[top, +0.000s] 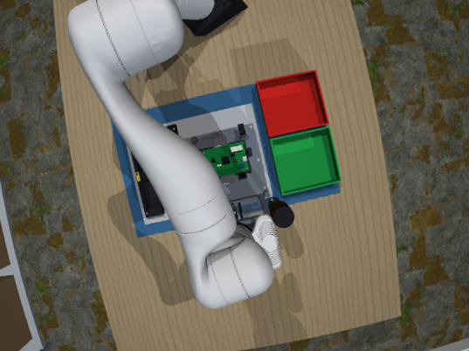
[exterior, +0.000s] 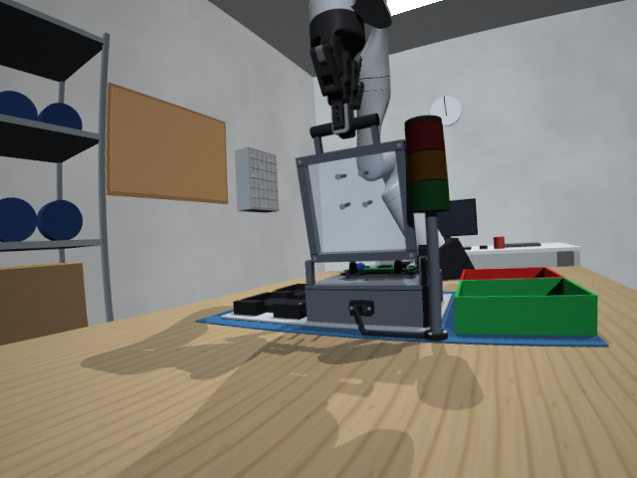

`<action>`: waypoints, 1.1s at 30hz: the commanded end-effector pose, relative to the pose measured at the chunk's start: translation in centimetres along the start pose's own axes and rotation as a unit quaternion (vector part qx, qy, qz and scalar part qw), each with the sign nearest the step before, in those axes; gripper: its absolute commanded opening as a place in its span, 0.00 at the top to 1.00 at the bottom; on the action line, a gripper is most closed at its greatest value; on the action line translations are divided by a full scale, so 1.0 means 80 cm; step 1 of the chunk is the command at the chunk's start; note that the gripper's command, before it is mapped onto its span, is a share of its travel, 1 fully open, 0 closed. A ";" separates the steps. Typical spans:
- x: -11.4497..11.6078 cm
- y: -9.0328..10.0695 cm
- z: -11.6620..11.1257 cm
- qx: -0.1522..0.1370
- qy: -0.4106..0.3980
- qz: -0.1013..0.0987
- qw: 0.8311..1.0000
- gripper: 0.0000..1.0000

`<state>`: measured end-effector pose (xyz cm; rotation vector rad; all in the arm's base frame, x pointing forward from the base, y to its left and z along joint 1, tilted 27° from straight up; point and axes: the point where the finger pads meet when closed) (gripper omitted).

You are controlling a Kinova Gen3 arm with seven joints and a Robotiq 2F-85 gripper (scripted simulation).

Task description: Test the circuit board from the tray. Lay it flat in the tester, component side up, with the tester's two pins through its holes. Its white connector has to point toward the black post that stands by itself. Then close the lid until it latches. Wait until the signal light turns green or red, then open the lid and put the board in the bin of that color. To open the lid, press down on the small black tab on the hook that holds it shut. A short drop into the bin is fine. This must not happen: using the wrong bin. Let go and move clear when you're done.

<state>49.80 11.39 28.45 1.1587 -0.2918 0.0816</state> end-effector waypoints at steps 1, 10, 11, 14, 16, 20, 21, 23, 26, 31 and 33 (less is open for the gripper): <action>-0.010 0.002 0.002 0.000 0.001 -0.004 1.000 1.00; -0.024 0.004 0.005 0.000 0.001 -0.004 1.000 1.00; -0.026 0.005 0.005 0.000 0.001 -0.004 1.000 1.00; -0.034 0.005 0.007 0.000 0.001 -0.004 1.000 1.00; -0.039 0.005 0.008 0.000 0.001 -0.004 1.000 1.00; -0.051 0.005 0.011 0.000 0.001 -0.004 1.000 1.00; -0.054 0.005 0.011 0.000 0.001 -0.004 1.000 1.00; -0.060 0.005 0.013 0.000 0.001 -0.004 1.000 1.00; -0.063 0.005 0.013 0.000 0.001 -0.004 1.000 1.00; -0.080 0.003 0.017 0.000 0.001 -0.004 1.000 1.00; -0.088 0.002 0.018 0.000 0.001 -0.004 1.000 1.00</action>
Point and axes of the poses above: the point where the finger pads meet when closed, its own y axis back along the fingers, its own x axis across the jaws, z = x × y, and after that the axes turned 12 degrees about -y, right-handed
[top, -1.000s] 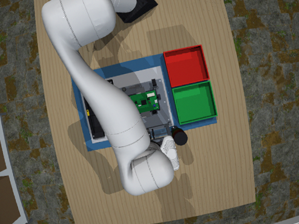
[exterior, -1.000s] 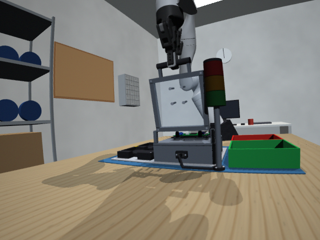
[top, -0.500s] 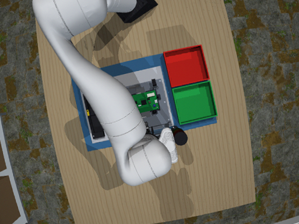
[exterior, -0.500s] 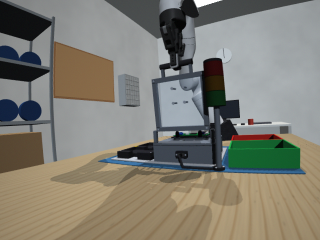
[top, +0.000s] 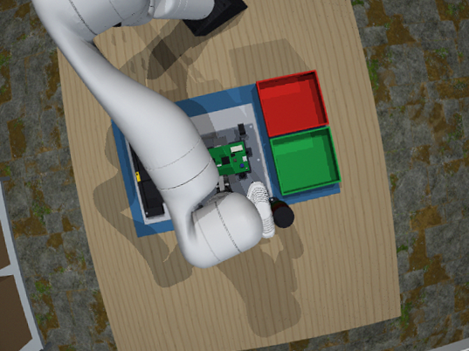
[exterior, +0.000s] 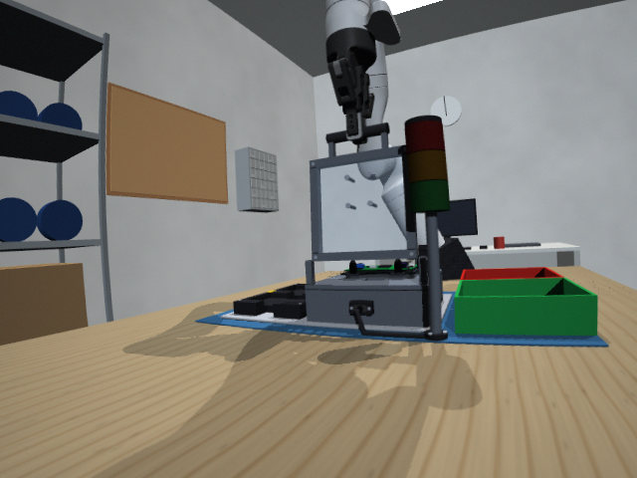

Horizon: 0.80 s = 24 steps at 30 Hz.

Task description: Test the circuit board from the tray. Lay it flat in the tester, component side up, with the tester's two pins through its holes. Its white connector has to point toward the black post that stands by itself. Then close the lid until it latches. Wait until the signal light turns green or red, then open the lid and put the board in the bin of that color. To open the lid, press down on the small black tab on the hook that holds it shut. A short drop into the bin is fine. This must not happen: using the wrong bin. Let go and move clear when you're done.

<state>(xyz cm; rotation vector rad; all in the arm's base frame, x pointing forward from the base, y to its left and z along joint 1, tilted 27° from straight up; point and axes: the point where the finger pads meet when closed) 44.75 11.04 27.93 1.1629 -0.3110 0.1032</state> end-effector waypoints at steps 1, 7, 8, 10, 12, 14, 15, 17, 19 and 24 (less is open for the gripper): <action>-0.029 -0.004 0.006 -0.003 0.003 -0.017 1.000 1.00; -0.052 -0.009 0.011 -0.003 0.003 -0.017 1.000 1.00; -0.056 -0.011 0.012 -0.003 0.003 -0.017 1.000 1.00; -0.056 -0.011 0.012 -0.003 0.003 -0.017 1.000 1.00; -0.064 -0.013 0.014 -0.003 0.003 -0.017 1.000 1.00; -0.072 -0.016 0.015 -0.003 0.003 -0.017 1.000 1.00; -0.076 -0.018 0.016 -0.003 0.003 -0.017 1.000 1.00; -0.084 -0.021 0.018 -0.003 0.003 -0.017 1.000 1.00; -0.092 -0.025 0.020 -0.003 0.003 -0.017 1.000 1.00; -0.111 -0.037 0.024 -0.003 0.003 -0.017 1.000 1.00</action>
Point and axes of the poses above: the point where the finger pads meet when closed, its own y axis back along the fingers, its own x axis across the jaws, z = x × y, and after that the axes turned 12 degrees about -y, right-handed
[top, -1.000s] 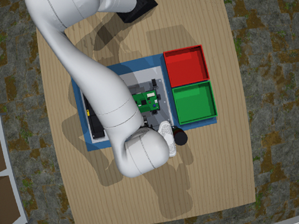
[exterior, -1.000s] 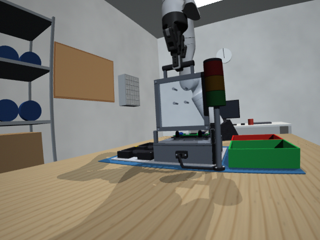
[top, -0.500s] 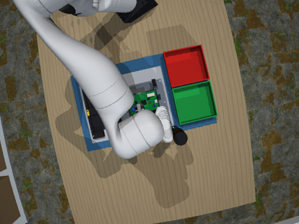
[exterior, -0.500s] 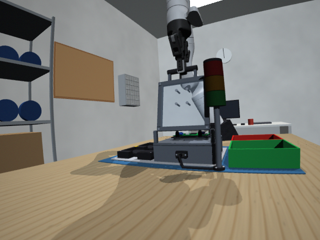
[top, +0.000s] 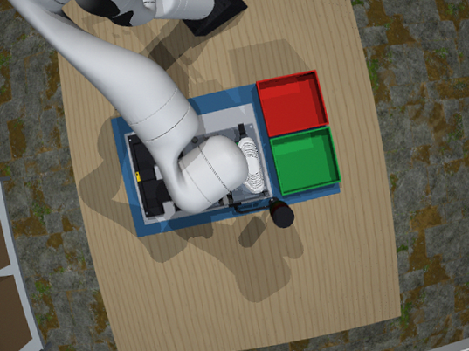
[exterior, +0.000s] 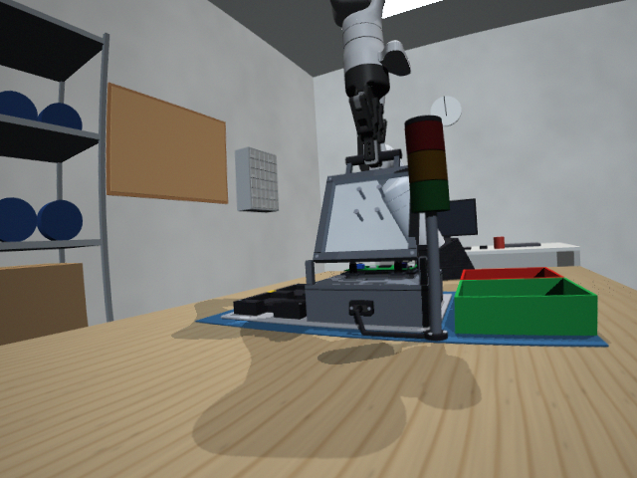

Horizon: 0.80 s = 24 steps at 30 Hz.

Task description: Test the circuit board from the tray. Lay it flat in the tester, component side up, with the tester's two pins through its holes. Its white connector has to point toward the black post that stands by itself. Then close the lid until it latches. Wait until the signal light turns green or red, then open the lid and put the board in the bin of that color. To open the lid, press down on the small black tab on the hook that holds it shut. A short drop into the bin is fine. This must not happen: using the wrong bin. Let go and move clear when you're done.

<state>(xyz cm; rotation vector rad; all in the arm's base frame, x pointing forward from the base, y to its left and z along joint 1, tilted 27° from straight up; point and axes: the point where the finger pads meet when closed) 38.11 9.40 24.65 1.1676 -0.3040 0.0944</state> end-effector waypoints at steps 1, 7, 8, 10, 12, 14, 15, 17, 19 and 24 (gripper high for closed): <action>-0.026 -0.015 0.005 -0.005 0.003 -0.012 1.000 1.00; -0.041 -0.026 0.009 -0.005 0.003 -0.012 1.000 1.00; -0.045 -0.029 0.010 -0.005 0.003 -0.012 1.000 1.00; -0.052 -0.036 0.011 -0.005 0.003 -0.012 1.000 1.00; -0.059 -0.043 0.013 -0.005 0.003 -0.012 1.000 1.00; -0.066 -0.051 0.014 -0.005 0.003 -0.012 1.000 1.00; -0.069 -0.054 0.015 -0.005 0.003 -0.012 1.000 1.00; -0.075 -0.062 0.017 -0.005 0.003 -0.012 1.000 1.00; -0.078 -0.066 0.017 -0.005 0.003 -0.012 1.000 1.00; -0.088 -0.081 0.019 -0.005 0.003 -0.012 1.000 1.00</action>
Point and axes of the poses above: the point where the finger pads meet when closed, its own y axis back along the fingers, its own x axis across the jaws, z = x × y, and after that the axes turned 12 degrees about -y, right-handed
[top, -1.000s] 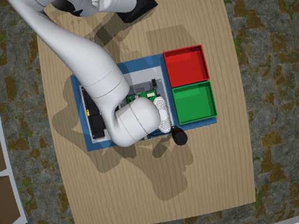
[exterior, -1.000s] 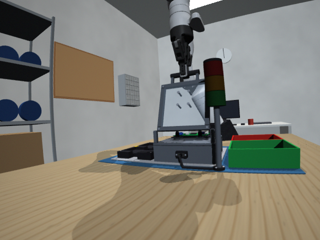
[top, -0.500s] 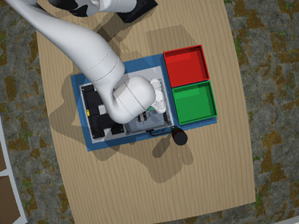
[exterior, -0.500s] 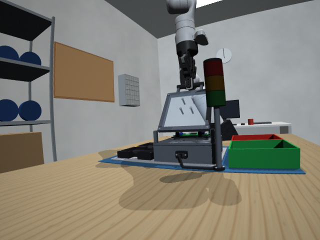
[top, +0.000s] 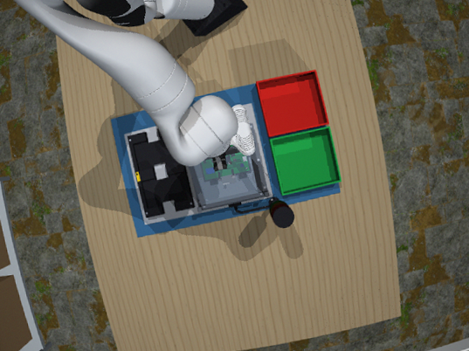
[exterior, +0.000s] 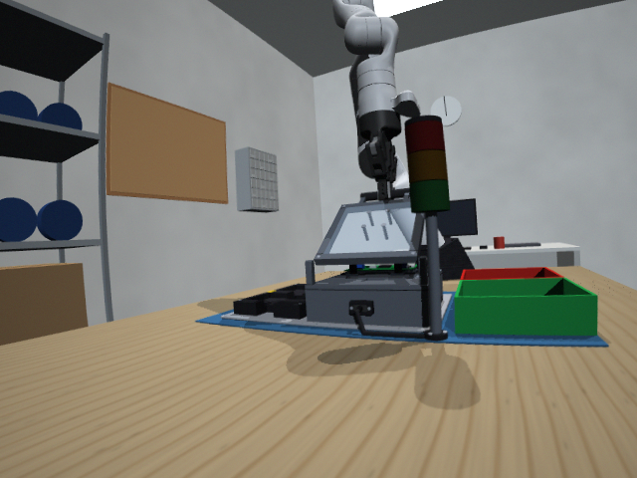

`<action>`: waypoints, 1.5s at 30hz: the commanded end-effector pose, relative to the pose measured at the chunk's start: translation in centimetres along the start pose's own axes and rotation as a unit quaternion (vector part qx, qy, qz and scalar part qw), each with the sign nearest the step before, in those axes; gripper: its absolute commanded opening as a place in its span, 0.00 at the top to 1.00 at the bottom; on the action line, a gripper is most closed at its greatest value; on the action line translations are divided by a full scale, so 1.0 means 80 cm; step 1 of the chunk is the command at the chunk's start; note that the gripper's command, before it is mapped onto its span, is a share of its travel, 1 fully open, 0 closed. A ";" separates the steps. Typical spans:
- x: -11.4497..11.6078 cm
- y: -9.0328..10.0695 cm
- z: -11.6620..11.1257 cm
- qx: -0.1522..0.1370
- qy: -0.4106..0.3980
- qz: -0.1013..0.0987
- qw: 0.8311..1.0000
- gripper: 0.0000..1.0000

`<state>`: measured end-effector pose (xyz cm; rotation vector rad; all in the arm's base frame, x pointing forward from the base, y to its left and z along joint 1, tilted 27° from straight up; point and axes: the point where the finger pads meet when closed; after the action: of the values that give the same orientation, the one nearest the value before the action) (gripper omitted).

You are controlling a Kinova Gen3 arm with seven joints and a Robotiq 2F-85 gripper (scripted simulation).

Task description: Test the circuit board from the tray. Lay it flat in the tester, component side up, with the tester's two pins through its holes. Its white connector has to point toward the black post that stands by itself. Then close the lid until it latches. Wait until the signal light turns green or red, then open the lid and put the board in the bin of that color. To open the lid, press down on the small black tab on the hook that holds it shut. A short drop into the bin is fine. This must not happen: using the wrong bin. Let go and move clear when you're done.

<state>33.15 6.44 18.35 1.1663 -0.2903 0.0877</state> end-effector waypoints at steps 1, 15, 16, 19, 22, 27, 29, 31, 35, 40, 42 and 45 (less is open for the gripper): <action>-0.012 -0.014 0.002 -0.004 -0.001 -0.006 1.000 1.00; -0.031 -0.054 0.007 -0.004 -0.001 -0.006 1.000 1.00; -0.032 -0.057 0.007 -0.004 -0.001 -0.006 1.000 1.00; -0.034 -0.066 0.007 -0.004 -0.001 -0.006 1.000 1.00; -0.037 -0.074 0.008 -0.004 -0.001 -0.006 1.000 1.00; -0.039 -0.087 0.009 -0.004 -0.001 -0.006 1.000 1.00; -0.040 -0.089 0.009 -0.004 -0.001 -0.006 1.000 1.00; -0.041 -0.091 0.009 -0.004 -0.001 -0.006 1.000 1.00; -0.042 -0.100 0.009 -0.004 -0.001 -0.005 1.000 1.00; -0.043 -0.108 0.010 -0.004 -0.001 -0.006 1.000 1.00; -0.043 -0.111 0.010 -0.004 -0.001 -0.006 1.000 1.00; -0.043 -0.115 0.010 -0.004 -0.001 -0.005 1.000 1.00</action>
<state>31.69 2.53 9.81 1.1641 -0.2855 0.0823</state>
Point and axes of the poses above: the point where the finger pads meet when closed, its own y axis back along the fingers, its own x axis across the jaws, z = x × y, and after that the axes turned 12 degrees about -y, right-handed
